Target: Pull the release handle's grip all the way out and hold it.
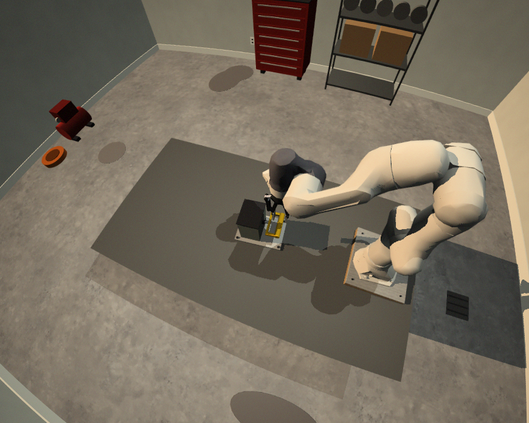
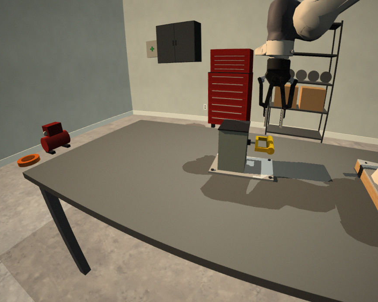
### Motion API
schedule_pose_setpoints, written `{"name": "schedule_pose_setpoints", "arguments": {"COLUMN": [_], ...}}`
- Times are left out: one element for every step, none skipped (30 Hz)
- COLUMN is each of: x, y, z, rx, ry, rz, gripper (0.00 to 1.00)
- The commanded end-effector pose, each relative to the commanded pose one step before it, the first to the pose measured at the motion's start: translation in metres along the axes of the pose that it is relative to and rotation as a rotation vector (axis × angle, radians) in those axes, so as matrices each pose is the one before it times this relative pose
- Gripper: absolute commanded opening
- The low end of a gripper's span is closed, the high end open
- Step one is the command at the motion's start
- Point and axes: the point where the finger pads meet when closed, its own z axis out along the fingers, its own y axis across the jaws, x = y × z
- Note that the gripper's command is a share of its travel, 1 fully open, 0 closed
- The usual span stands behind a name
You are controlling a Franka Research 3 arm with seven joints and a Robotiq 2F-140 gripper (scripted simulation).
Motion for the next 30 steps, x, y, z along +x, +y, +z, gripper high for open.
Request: {"name": "schedule_pose_setpoints", "arguments": {"x": [0.00084, 0.0, 0.0, 0.0, 0.0, 0.0, 0.0, 0.0, 0.0, 0.0, 0.0, 0.0, 0.0, 0.0, 0.0, 0.0, 0.0, 0.0, 0.0, 0.0, 0.0, 0.0, 0.0, 0.0, 0.0, 0.0, 0.0, 0.0, 0.0, 0.0], "y": [-0.00037, 0.0, 0.0, 0.0, 0.0, 0.0, 0.0, 0.0, 0.0, 0.0, 0.0, 0.0, 0.0, 0.0, 0.0, 0.0, 0.0, 0.0, 0.0, 0.0, 0.0, 0.0, 0.0, 0.0, 0.0, -0.00001, 0.0, 0.0, 0.0, -0.00001], "z": [-0.0005, 0.0, 0.0, 0.0, 0.0, 0.0, 0.0, 0.0, 0.0, 0.00001, 0.00004, 0.00007, 0.00012, 0.00017, 0.00023, 0.00029, 0.00036, 0.0, 0.0, 0.00043, 0.00051, 0.00058, 0.00066, 0.00074, 0.00081, 0.00088, 0.00095, 0.00102, 0.00109, 0.00115], "rx": [0.00281, 0.0, 0.0, 0.0, 0.0, 0.0, 0.0, 0.0, 0.0, 0.0, 0.0, 0.0, 0.0, 0.0, -0.00001, -0.00001, -0.00001, 0.0, 0.0, -0.00001, -0.00001, -0.00002, -0.00002, -0.00002, -0.00001, 0.0, 0.0, 0.0, 0.0, 0.0], "ry": [0.00287, 0.0, 0.0, 0.0, 0.0, 0.0, 0.0, 0.0, 0.0, 0.0, 0.0, 0.0, 0.0, 0.0, 0.0, 0.0, 0.0, 0.0, 0.0, 0.0, 0.0, 0.0, 0.0, 0.0, 0.0, 0.0, 0.0, 0.0, 0.0, 0.0], "rz": [0.00207, 0.0, 0.0, 0.0, 0.0, 0.0, 0.0, 0.0, 0.0, 0.0, 0.0, 0.0, 0.0, 0.0, 0.0, 0.0, 0.0, 0.0, 0.0, 0.00001, 0.00001, 0.00001, 0.00001, 0.00001, 0.00001, 0.0, 0.0, 0.0, 0.0, 0.0], "gripper": [0.33, 0.33, 0.33, 0.33, 0.33, 0.33, 0.33, 0.33, 0.33, 0.33, 0.33, 0.33, 0.33, 0.33, 0.33, 0.33, 0.33, 0.33, 0.33, 0.33, 0.33, 0.33, 0.33, 0.33, 0.33, 0.33, 0.33, 0.33, 0.33, 0.33]}}
